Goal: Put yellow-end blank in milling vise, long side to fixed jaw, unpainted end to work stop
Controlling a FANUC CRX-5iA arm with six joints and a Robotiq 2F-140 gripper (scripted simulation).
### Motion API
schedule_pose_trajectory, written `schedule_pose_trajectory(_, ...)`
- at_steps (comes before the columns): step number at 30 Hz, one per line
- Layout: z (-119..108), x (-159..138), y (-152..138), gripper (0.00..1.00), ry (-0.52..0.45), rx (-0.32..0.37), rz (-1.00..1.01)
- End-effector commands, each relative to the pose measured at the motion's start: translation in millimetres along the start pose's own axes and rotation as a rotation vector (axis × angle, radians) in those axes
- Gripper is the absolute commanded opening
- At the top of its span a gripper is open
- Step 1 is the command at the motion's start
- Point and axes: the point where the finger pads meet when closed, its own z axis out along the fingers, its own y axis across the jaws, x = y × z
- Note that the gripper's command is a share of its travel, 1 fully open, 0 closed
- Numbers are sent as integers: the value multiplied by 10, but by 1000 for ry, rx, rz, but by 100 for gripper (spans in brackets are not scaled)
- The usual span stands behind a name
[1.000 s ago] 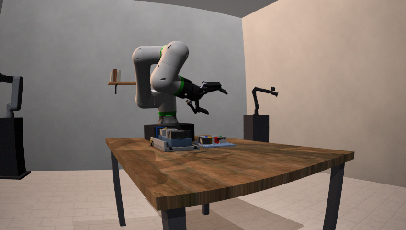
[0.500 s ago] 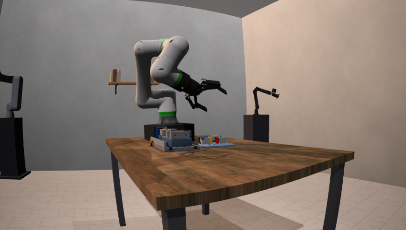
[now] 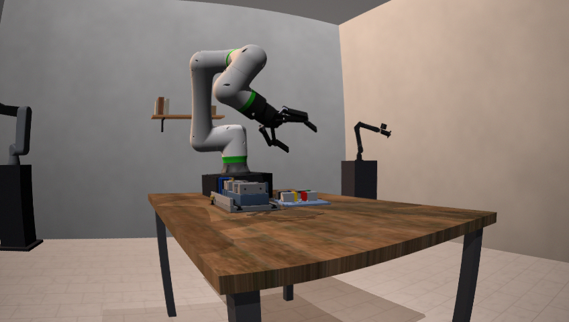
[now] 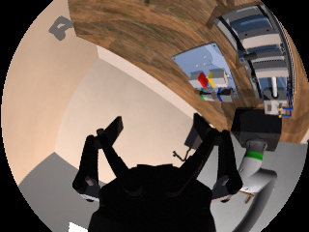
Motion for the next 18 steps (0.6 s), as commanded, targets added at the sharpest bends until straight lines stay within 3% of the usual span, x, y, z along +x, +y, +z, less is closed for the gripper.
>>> schedule_pose_trajectory(1, 27, -89, 24, 100, 51, -4, 36)
schedule_pose_trajectory(4, 26, -87, 29, 100, 47, -4, 35)
schedule_pose_trajectory(18, 139, -388, 154, 100, 215, -21, 167)
